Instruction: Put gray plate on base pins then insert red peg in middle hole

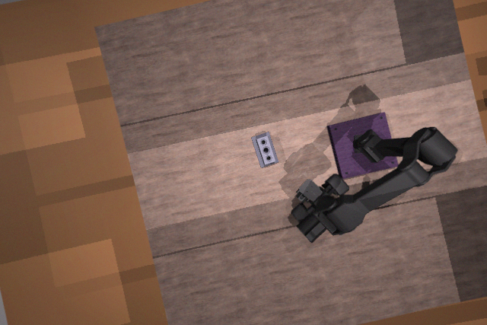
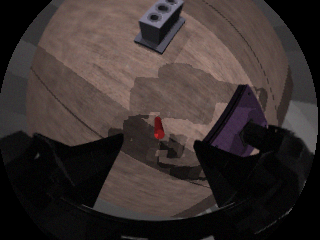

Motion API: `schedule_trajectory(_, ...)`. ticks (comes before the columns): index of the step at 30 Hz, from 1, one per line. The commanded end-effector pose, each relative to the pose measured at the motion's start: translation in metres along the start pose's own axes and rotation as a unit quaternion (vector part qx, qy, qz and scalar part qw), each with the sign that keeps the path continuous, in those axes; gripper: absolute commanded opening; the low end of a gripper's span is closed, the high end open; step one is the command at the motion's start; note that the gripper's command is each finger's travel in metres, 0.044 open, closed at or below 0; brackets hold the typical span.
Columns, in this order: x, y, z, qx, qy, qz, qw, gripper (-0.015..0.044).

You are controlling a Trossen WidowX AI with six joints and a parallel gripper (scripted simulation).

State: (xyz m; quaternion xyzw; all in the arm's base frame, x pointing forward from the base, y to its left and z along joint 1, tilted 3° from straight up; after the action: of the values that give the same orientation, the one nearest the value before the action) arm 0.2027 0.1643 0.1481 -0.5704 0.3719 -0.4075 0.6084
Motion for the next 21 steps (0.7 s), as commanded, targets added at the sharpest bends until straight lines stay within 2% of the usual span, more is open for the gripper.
schedule_trajectory(1,0.0,0.008,0.0,0.0,0.0,-0.002,1.0,0.044)
schedule_trajectory(21,0.001,0.04,0.001,0.0,0.0,-0.002,1.0,0.044)
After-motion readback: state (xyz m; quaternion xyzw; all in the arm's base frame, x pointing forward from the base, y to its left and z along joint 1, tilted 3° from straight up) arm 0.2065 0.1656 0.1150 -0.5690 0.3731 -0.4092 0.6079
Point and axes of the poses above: the point midway between the two fingers, 35 mm back from their tips, its own y axis out along the fingers, its own z axis across the jaws, x = y × z, the point moved 4 cm from there along -y, back along the fingers, and after that the axes turned 15 degrees about y, right-handed, at the moved point
